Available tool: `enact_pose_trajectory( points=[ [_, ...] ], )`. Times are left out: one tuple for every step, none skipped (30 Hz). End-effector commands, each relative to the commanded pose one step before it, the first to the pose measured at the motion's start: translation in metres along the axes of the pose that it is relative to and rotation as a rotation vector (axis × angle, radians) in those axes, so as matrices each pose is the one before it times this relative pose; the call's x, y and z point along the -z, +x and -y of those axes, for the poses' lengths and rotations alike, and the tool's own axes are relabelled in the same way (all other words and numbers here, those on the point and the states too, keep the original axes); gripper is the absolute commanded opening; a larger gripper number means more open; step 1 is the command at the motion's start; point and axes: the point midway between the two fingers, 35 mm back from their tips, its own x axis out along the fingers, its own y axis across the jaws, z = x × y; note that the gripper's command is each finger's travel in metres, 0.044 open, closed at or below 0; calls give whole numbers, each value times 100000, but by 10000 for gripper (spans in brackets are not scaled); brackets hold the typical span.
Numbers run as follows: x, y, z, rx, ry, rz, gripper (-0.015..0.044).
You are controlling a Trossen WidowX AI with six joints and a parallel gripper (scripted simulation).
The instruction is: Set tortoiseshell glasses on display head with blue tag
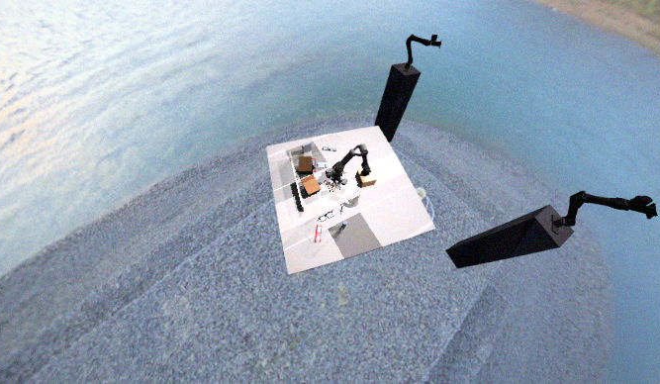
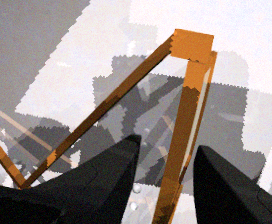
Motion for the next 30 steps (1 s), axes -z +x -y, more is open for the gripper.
enact_pose_trajectory(
  points=[
    [-6, 4, 54, 41, -115, 43, 100],
    [0, 0, 0, 0, 0, 0, 93],
    [0, 0, 0, 0, 0, 0, 87],
    [0, 0, 0, 0, 0, 0, 80],
    [0, 0, 0, 0, 0, 0, 73],
    [0, 0, 0, 0, 0, 0, 67],
    [0, 0, 0, 0, 0, 0, 60],
    [0, 0, 0, 0, 0, 0, 53],
    [0, 0, 0, 0, 0, 0, 47],
    [0, 0, 0, 0, 0, 0, 40],
    [0, 0, 0, 0, 0, 0, 33],
    [0, 0, 0, 0, 0, 0, 27],
    [0, 0, 0, 0, 0, 0, 20],
    [0, 0, 0, 0, 0, 0, 13],
    [0, 0, 0, 0, 0, 0, 7],
    [0, 0, 0, 0, 0, 0, 0],
    [0, 0, 0, 0, 0, 0, 0],
    [0, 0, 0, 0, 0, 0, 0],
    [0, 0, 0, 0, 0, 0, 0],
    [18, -120, -23, -1, 0, 2, 0],
    [32, -226, -42, -2, 0, 3, 0],
    [45, -342, -59, -2, 0, 5, 0],
    [49, -433, -67, -2, 0, 7, 0],
    [49, -537, -69, -1, 0, 10, 0],
    [43, -645, -66, 0, 0, 14, 0],
    [31, -708, -53, 2, 0, 16, 0],
    [17, -725, -38, 3, 0, 18, 0],
    [7, -732, -28, 4, 0, 19, 0],
    [1, -739, -22, 5, 0, 20, 0],
    [-1, -745, -20, 5, 0, 20, 0]
  ],
)
